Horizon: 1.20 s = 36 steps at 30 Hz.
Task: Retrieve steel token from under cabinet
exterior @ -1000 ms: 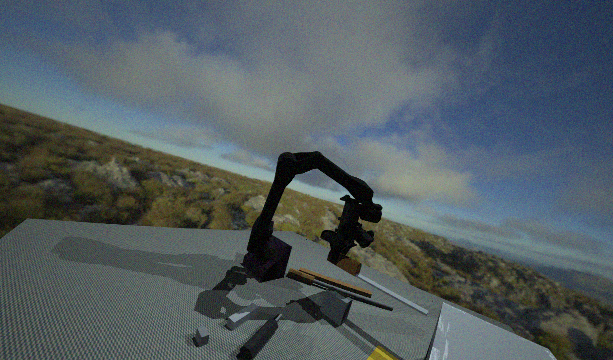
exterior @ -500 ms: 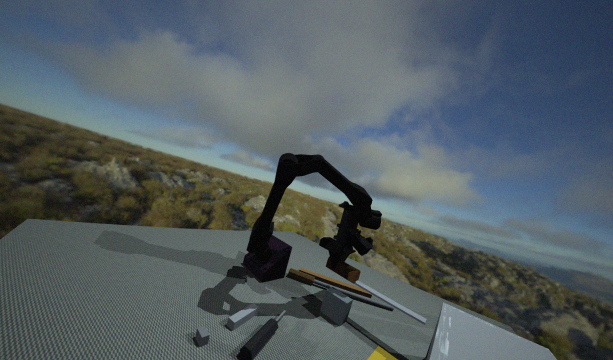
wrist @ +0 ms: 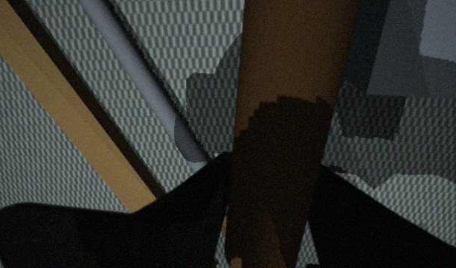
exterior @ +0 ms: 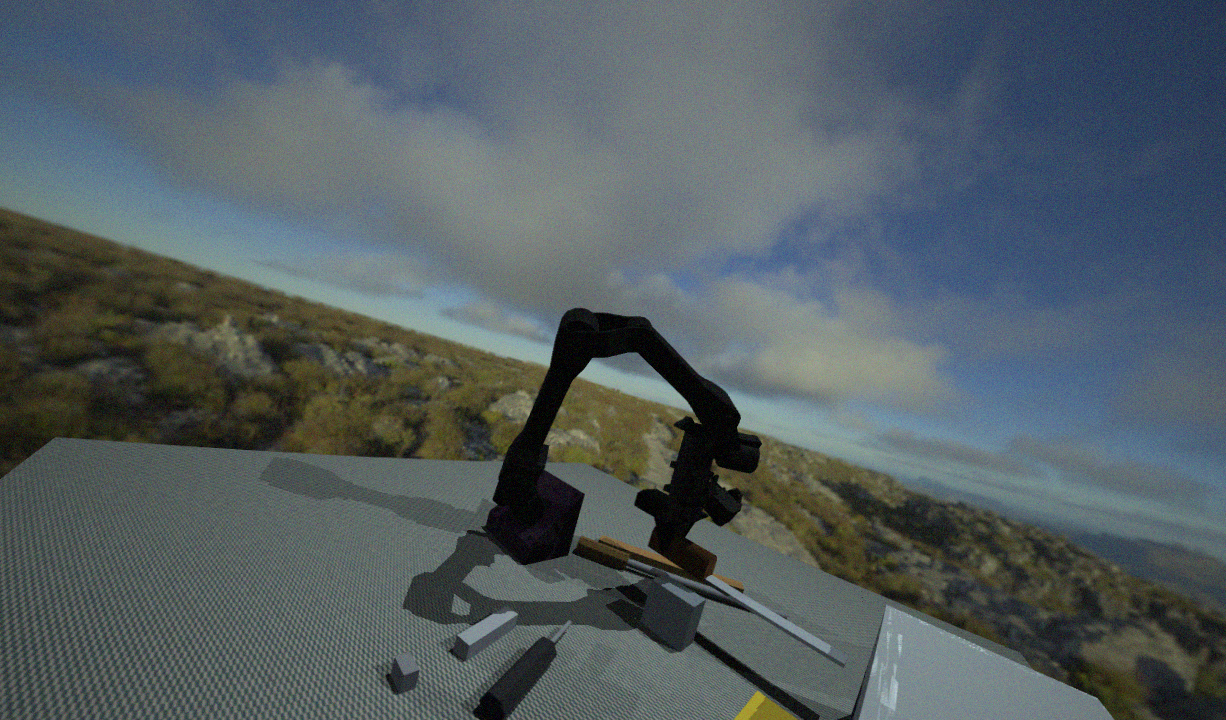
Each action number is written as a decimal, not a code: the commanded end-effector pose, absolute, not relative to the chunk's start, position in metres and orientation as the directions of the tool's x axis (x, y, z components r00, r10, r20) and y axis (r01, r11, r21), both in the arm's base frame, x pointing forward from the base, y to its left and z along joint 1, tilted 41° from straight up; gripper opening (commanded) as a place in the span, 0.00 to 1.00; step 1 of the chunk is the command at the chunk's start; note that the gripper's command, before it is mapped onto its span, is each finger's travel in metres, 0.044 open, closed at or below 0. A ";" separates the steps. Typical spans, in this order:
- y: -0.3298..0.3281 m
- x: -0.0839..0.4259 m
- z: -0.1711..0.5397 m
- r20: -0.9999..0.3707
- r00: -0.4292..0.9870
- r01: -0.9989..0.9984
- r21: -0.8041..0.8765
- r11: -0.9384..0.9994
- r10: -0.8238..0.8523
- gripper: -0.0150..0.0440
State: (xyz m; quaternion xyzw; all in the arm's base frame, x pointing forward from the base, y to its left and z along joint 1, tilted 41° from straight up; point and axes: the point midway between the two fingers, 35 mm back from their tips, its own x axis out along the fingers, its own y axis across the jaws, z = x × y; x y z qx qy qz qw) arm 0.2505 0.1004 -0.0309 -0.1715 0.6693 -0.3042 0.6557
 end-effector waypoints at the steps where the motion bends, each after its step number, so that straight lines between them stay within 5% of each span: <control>1: 0.095 0.251 -0.036 -0.769 -0.068 0.162 -0.637 0.754 -0.635 0.25; 36: 0.052 0.247 -0.088 -0.768 -0.067 0.163 -0.639 0.752 -0.637 0.25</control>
